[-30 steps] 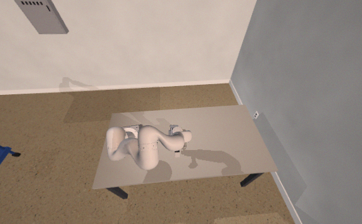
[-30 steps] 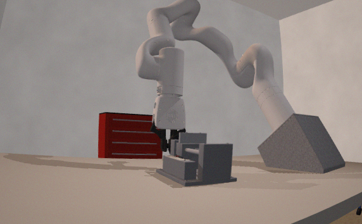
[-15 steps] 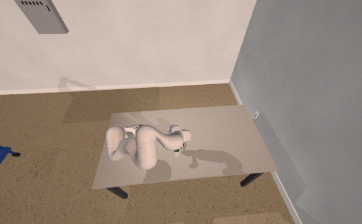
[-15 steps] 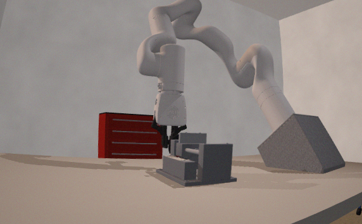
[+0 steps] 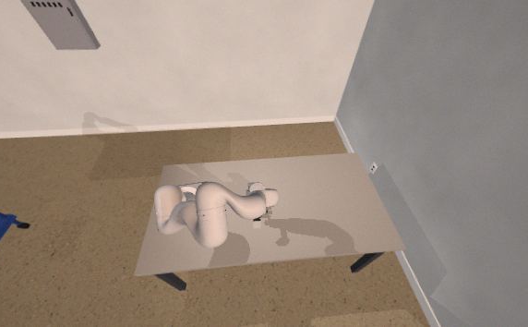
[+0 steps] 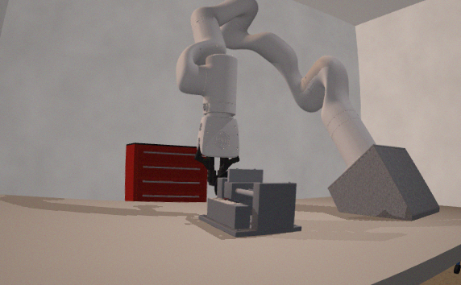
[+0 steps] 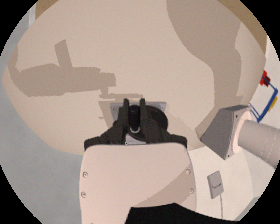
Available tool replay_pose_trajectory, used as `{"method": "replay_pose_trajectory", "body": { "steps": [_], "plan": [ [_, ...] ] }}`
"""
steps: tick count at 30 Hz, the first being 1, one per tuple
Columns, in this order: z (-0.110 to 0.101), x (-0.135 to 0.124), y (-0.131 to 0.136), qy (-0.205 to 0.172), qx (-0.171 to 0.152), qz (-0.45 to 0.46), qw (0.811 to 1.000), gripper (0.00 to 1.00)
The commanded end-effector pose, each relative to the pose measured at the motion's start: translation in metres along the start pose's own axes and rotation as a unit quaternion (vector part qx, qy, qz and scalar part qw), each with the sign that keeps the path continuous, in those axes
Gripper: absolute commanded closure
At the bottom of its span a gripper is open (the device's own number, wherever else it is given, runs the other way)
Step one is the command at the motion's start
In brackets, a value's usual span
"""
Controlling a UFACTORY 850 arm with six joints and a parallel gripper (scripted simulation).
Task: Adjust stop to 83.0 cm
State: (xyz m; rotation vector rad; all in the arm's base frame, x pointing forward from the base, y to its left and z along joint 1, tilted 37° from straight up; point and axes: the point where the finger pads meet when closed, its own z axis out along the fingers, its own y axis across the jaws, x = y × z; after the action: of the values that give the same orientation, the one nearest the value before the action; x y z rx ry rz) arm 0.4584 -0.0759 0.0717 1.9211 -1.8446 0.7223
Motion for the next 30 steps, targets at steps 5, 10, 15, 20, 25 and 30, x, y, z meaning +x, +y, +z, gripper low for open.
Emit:
{"method": "replay_pose_trajectory", "body": {
  "steps": [5,10,15,20,25,30],
  "plan": [
    [-0.0021,-0.0001,0.0016,0.000,0.000,0.000,1.000,0.94],
    [-0.0028,-0.0001,0.0024,0.000,0.000,0.000,1.000,0.94],
    [-0.0033,-0.0001,0.0029,0.000,0.000,0.000,1.000,0.94],
    [-0.0034,-0.0001,0.0030,0.000,0.000,0.000,1.000,0.94],
    [-0.0035,-0.0001,0.0031,0.000,0.000,0.000,1.000,0.94],
    [-0.0035,-0.0001,0.0031,0.000,0.000,0.000,1.000,0.94]
  ]
}}
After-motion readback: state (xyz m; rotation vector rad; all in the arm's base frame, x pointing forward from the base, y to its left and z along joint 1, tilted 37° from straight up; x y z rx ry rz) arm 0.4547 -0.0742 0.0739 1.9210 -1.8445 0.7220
